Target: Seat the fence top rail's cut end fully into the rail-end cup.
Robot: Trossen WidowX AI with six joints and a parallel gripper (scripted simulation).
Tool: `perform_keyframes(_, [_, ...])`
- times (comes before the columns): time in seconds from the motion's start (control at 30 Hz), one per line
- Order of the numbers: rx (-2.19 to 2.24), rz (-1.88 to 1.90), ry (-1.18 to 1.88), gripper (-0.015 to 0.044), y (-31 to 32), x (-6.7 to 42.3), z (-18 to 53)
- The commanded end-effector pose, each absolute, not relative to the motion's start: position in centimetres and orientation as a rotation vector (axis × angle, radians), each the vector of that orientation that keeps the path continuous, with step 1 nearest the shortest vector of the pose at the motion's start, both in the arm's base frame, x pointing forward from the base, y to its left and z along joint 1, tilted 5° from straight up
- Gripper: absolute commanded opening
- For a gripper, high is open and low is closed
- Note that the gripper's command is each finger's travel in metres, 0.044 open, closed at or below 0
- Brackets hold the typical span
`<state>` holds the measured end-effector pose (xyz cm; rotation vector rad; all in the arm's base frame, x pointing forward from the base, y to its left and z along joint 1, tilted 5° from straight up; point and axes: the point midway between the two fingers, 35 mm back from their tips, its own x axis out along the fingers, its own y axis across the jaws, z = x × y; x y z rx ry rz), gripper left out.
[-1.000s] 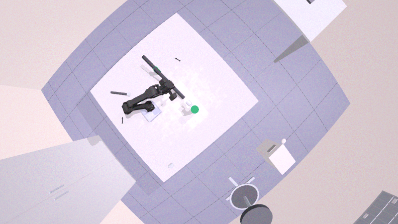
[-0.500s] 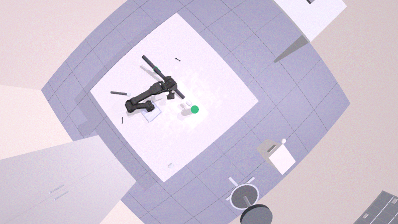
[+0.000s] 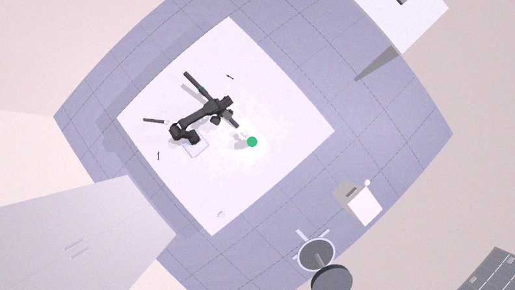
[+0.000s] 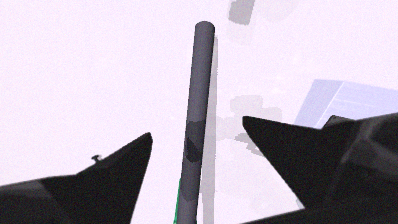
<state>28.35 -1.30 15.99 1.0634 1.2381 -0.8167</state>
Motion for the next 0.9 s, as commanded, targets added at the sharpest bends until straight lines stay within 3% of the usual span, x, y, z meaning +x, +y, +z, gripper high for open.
perform_keyframes(0.0, [1.213,-1.045,1.223,0.0440,-0.8,28.7,14.9])
perform_keyframes(0.87, [1.213,-1.045,1.223,0.0440,-0.5,29.1,9.9])
